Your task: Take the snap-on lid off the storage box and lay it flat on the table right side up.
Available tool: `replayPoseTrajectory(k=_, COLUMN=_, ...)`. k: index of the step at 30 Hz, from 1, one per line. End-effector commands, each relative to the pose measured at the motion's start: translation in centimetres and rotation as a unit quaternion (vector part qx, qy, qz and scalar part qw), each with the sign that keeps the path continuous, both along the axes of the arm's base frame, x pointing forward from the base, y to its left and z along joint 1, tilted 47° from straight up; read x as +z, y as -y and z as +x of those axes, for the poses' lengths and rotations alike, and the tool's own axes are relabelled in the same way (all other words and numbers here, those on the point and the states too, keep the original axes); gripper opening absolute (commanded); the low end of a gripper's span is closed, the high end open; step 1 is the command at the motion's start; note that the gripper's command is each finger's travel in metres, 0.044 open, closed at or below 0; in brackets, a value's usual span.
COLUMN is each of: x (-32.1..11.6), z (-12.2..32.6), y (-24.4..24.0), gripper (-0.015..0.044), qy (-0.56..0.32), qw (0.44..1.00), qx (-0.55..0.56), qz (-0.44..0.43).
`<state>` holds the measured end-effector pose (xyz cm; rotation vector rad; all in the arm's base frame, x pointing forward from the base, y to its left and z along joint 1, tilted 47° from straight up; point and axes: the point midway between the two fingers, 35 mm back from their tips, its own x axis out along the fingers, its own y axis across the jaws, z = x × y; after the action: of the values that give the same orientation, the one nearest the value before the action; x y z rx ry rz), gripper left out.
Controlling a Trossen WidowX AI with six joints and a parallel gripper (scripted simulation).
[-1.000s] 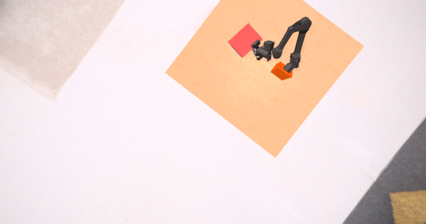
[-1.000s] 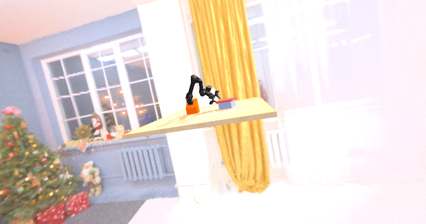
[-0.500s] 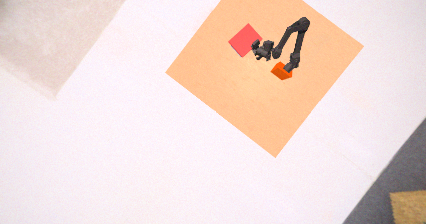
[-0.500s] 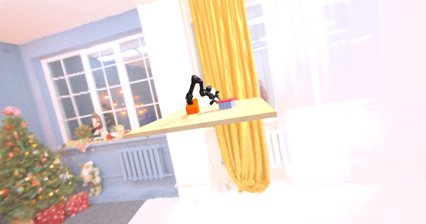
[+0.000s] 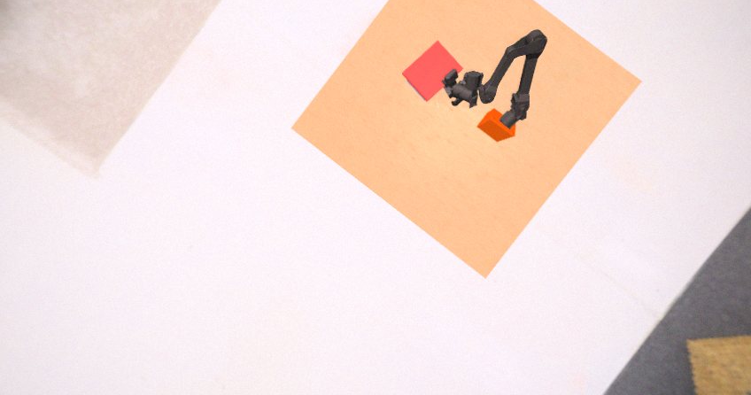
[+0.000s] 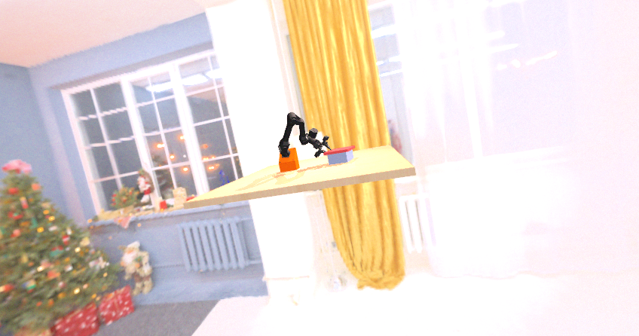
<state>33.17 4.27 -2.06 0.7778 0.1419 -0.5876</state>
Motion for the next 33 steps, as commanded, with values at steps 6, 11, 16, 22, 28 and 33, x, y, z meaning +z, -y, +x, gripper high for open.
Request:
replayPoseTrajectory(k=6, x=0.17, z=-0.05, y=-0.19, gripper=0.0, qy=0.0, qw=1.0, qx=0.0, qz=0.0)
replayPoseTrajectory(k=11, x=0.24, z=-0.06, y=-0.27, gripper=0.0, qy=0.0, qw=1.0, qx=0.0, qz=0.0)
replayPoseTrajectory(k=16, x=0.31, z=-0.08, y=-0.34, gripper=0.0, qy=0.0, qw=1.0, qx=0.0, qz=0.0)
replayPoseTrajectory(k=22, x=0.4, z=-0.13, y=-0.42, gripper=0.0, qy=0.0, qw=1.0, qx=0.0, qz=0.0)
replayPoseTrajectory(k=28, x=0.48, z=-0.18, y=-0.5, gripper=0.0, qy=0.0, qw=1.0, qx=0.0, qz=0.001)
replayPoseTrajectory(k=33, x=0.54, z=-0.21, y=-0.57, gripper=0.0, qy=0.0, qw=1.0, qx=0.0, qz=0.001)
